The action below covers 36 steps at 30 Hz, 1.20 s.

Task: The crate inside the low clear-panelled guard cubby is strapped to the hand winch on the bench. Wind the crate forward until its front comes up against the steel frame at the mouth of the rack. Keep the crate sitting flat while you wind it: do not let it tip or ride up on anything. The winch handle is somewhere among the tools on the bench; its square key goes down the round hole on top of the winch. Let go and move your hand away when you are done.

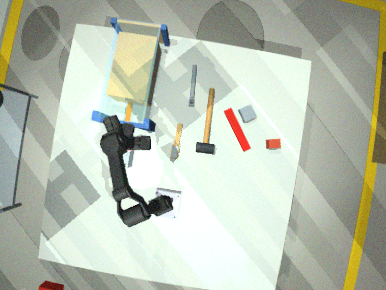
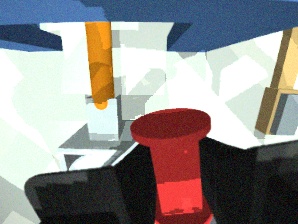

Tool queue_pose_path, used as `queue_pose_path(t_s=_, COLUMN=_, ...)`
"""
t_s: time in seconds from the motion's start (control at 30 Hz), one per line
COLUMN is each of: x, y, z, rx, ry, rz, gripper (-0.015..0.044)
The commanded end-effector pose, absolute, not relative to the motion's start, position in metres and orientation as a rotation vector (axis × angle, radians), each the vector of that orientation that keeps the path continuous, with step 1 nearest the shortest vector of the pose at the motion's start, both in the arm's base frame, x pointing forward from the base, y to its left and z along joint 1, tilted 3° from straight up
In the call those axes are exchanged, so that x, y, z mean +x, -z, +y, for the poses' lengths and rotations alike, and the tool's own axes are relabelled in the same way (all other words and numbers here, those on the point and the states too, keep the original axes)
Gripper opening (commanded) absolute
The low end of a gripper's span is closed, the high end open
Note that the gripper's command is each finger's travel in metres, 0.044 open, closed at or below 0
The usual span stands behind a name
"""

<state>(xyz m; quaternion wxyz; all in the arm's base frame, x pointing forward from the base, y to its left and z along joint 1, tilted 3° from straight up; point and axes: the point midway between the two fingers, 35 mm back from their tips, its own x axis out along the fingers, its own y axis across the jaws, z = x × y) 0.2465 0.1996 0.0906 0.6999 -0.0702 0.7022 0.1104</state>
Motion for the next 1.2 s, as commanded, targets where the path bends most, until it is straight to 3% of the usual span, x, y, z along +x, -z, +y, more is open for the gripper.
queue_pose_path(t_s=0.0, x=0.252, y=-0.089, z=0.21, rx=-0.148, ry=-0.256, rz=1.561, gripper=0.0)
queue_pose_path(t_s=1.17, x=0.265, y=-0.093, z=0.255, rx=-0.146, ry=-0.259, rz=1.559, gripper=0.0)
